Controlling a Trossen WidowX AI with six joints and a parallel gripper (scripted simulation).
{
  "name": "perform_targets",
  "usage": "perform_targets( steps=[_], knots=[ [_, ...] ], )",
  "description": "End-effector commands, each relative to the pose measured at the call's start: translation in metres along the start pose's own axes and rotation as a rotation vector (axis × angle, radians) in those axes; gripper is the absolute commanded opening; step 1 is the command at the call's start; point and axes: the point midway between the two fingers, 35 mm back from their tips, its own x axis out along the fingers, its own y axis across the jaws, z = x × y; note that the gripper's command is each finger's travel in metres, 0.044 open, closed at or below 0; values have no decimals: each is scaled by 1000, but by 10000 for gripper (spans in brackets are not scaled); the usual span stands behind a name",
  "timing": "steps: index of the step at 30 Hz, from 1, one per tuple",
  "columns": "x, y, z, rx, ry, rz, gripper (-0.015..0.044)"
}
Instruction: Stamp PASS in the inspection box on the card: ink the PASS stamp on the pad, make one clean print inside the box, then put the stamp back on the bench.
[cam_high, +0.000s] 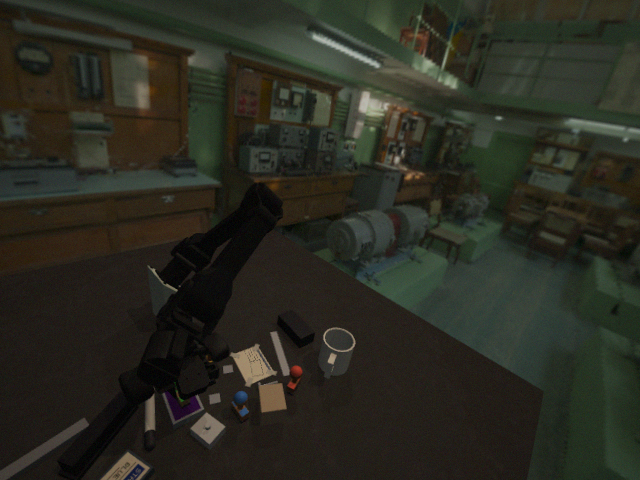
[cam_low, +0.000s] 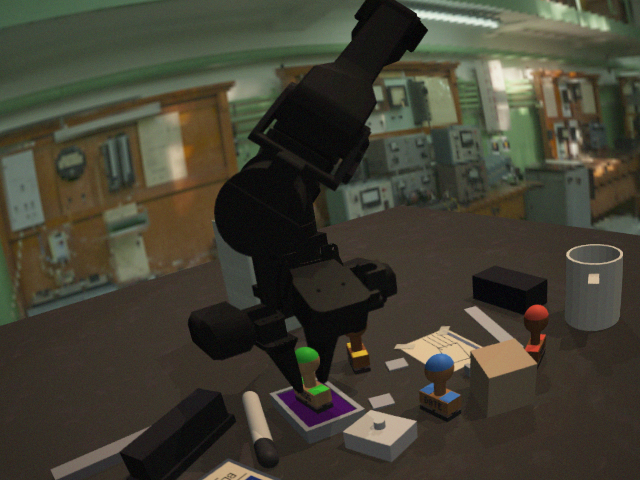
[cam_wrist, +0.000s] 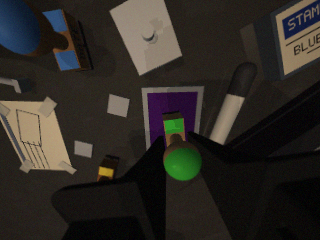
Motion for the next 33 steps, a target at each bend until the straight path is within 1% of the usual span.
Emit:
perform_targets(
  steps=[1,33],
  knots=[
    [2,0,0,1,-1,4,0],
    [-2,0,1,1,-1,3,0]
  ],
)
